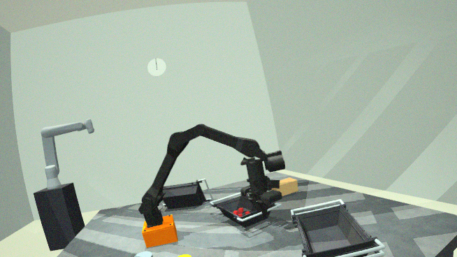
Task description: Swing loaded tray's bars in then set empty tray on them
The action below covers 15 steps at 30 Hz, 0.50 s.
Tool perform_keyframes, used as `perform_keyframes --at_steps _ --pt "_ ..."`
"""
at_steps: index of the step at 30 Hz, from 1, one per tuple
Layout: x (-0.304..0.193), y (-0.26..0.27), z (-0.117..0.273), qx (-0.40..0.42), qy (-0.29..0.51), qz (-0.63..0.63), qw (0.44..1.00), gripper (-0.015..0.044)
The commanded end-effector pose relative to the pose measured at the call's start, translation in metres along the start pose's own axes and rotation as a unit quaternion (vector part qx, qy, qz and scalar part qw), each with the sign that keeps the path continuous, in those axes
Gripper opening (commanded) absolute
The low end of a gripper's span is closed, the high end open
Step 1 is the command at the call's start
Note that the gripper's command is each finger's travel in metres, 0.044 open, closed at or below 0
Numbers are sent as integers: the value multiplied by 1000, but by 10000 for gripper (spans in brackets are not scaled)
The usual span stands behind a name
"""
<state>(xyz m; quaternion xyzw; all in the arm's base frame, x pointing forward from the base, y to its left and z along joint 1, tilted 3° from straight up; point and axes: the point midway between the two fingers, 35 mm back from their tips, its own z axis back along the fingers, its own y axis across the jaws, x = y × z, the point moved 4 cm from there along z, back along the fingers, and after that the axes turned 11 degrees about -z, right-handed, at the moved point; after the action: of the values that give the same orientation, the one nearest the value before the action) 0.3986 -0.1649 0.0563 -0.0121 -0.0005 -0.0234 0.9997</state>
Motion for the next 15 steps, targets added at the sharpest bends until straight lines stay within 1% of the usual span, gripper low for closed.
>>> perform_keyframes --at_steps 1,7,13,15 --pt "-2 0 -15 0 5 -2 1000 82" --pt "-2 1 -14 0 5 -2 1000 82" --pt "-4 13 9 1 5 -2 1000 82" --pt "-4 15 12 1 5 -2 1000 82"
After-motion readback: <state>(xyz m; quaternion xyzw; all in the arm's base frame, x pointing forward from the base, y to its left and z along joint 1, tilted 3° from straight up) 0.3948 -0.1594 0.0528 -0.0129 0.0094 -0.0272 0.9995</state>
